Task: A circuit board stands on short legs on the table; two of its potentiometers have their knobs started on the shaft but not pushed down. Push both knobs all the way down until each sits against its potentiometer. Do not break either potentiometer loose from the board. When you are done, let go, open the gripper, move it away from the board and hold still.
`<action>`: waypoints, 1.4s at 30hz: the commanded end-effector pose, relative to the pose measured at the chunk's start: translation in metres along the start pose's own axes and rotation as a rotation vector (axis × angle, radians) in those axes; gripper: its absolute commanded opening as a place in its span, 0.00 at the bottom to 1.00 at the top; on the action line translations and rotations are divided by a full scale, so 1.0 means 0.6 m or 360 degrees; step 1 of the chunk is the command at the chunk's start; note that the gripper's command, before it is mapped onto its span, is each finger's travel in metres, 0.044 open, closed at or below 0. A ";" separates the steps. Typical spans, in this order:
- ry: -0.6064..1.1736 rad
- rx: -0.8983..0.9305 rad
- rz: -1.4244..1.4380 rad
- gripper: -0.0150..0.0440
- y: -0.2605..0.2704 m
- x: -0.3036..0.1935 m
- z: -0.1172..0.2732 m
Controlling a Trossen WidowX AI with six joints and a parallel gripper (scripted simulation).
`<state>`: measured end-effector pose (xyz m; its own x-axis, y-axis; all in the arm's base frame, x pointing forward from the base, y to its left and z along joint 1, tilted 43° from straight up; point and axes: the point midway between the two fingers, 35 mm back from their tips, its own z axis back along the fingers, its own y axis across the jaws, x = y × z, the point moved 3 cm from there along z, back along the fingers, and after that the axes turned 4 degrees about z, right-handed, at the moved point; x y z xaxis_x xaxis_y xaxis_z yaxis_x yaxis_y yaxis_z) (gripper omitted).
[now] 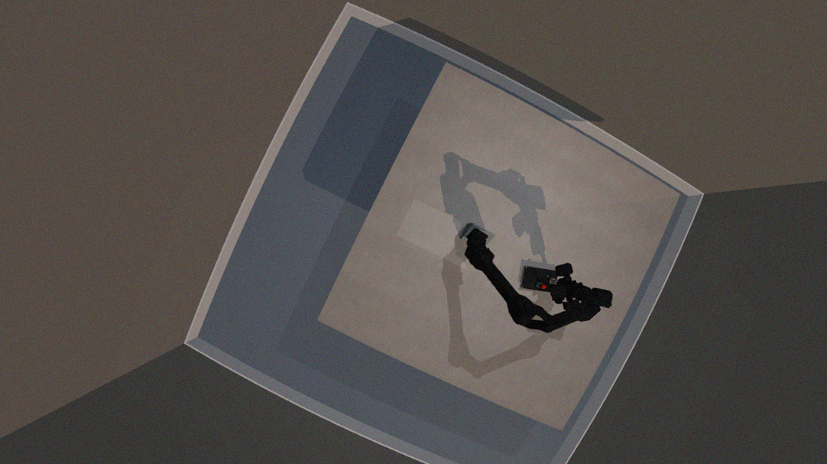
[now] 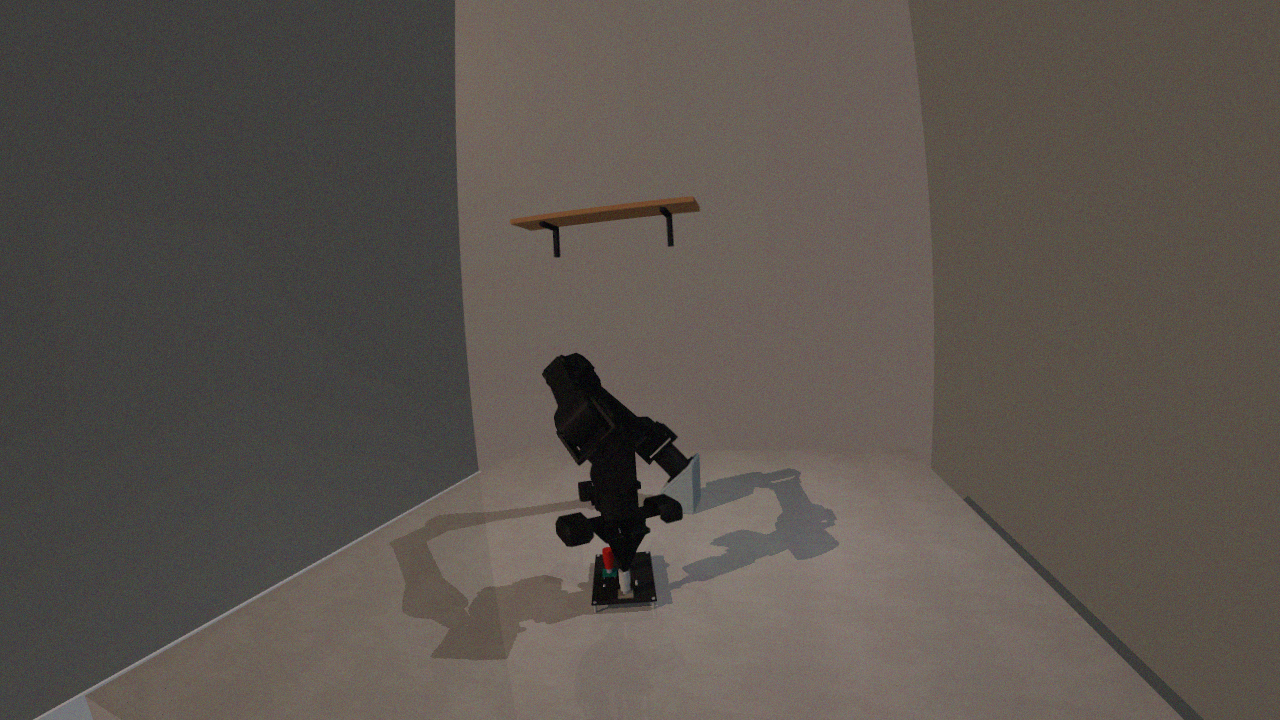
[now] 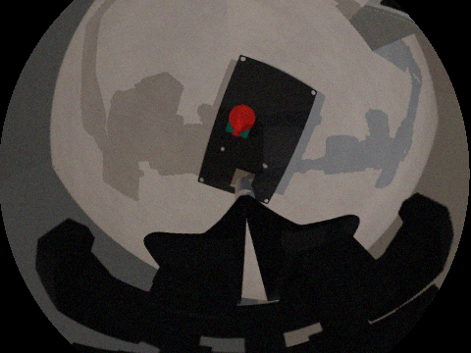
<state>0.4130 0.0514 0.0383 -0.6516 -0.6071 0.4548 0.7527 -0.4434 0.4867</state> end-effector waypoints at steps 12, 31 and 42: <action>-0.0049 -0.0016 -0.0029 0.25 0.005 0.002 -0.033; -0.0047 -0.0018 -0.0029 0.25 0.006 -0.001 0.018; -0.0055 -0.0017 -0.0014 0.39 0.003 0.000 0.029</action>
<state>0.4124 0.0637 0.0530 -0.6597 -0.5815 0.4761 0.7487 -0.4539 0.4831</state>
